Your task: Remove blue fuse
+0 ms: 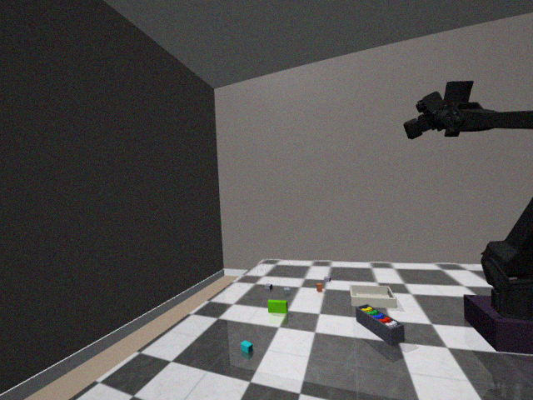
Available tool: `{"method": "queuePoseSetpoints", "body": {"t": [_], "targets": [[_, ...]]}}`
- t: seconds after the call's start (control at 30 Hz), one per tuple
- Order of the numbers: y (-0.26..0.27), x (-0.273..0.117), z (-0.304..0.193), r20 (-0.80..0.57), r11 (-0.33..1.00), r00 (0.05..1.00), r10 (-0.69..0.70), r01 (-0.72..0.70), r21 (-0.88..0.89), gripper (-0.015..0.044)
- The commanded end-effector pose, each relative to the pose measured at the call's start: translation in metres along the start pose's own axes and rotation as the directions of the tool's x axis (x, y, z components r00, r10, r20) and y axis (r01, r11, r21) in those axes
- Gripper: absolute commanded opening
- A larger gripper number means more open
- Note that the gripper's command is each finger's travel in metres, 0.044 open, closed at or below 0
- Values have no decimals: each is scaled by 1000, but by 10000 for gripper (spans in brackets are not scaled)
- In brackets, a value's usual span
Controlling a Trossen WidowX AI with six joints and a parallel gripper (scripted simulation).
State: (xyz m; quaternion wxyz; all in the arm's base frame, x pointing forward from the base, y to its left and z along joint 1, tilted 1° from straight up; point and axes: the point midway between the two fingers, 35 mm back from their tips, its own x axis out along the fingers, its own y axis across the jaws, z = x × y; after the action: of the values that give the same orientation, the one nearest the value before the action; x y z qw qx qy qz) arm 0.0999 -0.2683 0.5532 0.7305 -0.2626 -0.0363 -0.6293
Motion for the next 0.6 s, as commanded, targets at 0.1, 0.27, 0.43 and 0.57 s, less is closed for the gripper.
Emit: {"method": "queuePoseSetpoints", "body": {"t": [0.1, 0.27, 0.43, 0.57], "targets": [[82, 7, -35, -113, 930, 964, 241, -196, 312, 74], [165, -8, -62, -207, 772, 863, 462, -276, 573, 74], [236, -40, -90, -301, 603, 714, 632, -210, 770, 74], [281, -72, -110, -368, 509, 584, 724, -92, 856, 74]]}}
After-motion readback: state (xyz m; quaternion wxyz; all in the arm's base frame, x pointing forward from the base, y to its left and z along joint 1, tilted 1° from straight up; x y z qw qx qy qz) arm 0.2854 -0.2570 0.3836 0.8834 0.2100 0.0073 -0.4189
